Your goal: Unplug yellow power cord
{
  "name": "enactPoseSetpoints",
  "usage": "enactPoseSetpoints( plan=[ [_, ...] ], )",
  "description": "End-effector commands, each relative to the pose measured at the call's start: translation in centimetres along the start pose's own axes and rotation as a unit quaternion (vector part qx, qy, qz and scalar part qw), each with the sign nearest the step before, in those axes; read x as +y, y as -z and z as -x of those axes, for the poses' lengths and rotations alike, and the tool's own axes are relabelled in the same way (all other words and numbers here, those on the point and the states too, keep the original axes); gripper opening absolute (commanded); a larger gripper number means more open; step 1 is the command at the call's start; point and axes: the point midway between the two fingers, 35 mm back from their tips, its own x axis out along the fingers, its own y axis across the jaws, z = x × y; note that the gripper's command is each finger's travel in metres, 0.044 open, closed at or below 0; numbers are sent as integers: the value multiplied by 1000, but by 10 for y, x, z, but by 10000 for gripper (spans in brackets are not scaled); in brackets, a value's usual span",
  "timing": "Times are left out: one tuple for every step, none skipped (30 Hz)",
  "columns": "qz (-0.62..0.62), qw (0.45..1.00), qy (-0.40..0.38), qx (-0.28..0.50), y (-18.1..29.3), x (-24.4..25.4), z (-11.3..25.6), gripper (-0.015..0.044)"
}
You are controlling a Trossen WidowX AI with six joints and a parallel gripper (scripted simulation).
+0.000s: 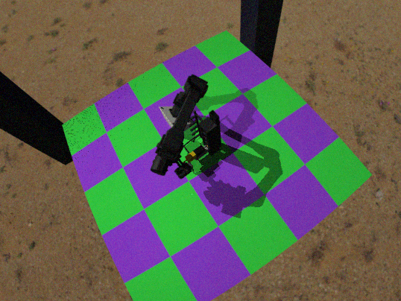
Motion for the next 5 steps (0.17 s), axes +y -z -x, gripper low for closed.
enactPoseSetpoints(
  plan=[
    [2,1000,3,1,-1,-1,-1,440],
    [2,1000,3,1,-1,-1,-1,440],
    [2,1000,3,1,-1,-1,-1,440],
    [2,1000,3,1,-1,-1,-1,440],
    [2,1000,3,1,-1,-1,-1,440]
  ],
)
